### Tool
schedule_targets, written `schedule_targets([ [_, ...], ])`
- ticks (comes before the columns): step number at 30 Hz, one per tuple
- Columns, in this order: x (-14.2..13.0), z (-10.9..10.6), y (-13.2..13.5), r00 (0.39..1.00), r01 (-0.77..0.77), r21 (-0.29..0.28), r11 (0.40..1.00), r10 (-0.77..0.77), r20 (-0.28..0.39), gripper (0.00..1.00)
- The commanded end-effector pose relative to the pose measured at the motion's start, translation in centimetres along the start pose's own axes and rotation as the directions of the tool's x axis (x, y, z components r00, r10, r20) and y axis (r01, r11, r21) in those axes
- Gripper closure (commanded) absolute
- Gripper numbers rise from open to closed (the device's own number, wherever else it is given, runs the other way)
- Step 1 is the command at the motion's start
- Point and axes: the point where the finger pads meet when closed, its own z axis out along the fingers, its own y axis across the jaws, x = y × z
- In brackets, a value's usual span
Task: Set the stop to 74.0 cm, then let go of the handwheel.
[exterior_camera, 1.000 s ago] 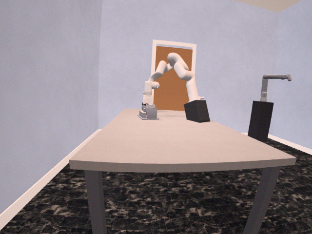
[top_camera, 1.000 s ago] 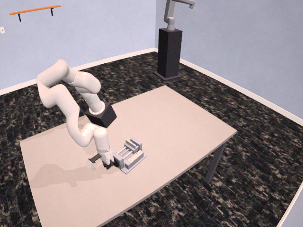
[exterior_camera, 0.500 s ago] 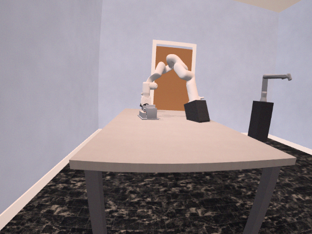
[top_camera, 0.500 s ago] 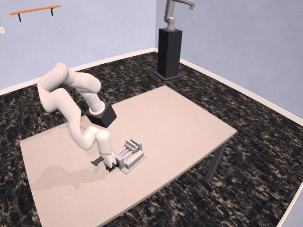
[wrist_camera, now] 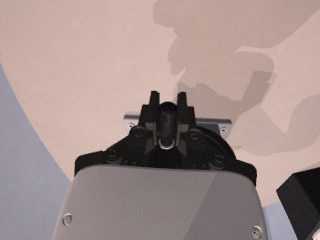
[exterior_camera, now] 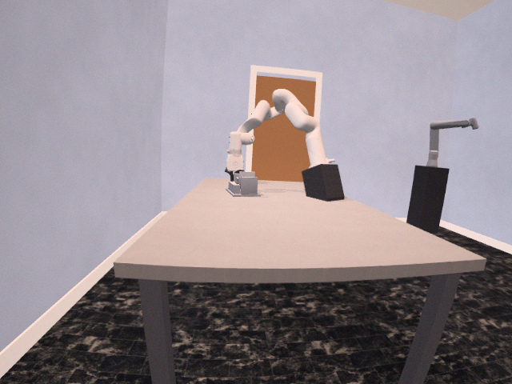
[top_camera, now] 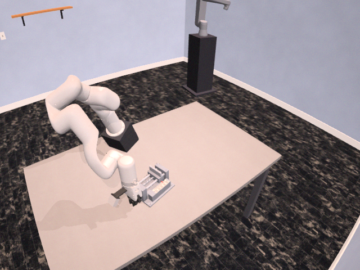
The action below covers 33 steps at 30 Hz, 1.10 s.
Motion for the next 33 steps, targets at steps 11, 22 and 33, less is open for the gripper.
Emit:
schedule_targets([
  [11, 0.0, -2.3, -0.6, 1.0, 0.001, 0.001, 1.0, -0.001, -0.001, 0.94],
  [22, 0.0, -3.8, 0.0, 1.0, 0.001, 0.001, 1.0, -0.001, -0.001, 0.94],
  [33, 0.0, -4.8, 1.1, 1.0, 0.001, 0.001, 1.0, -0.001, -0.001, 0.94],
])
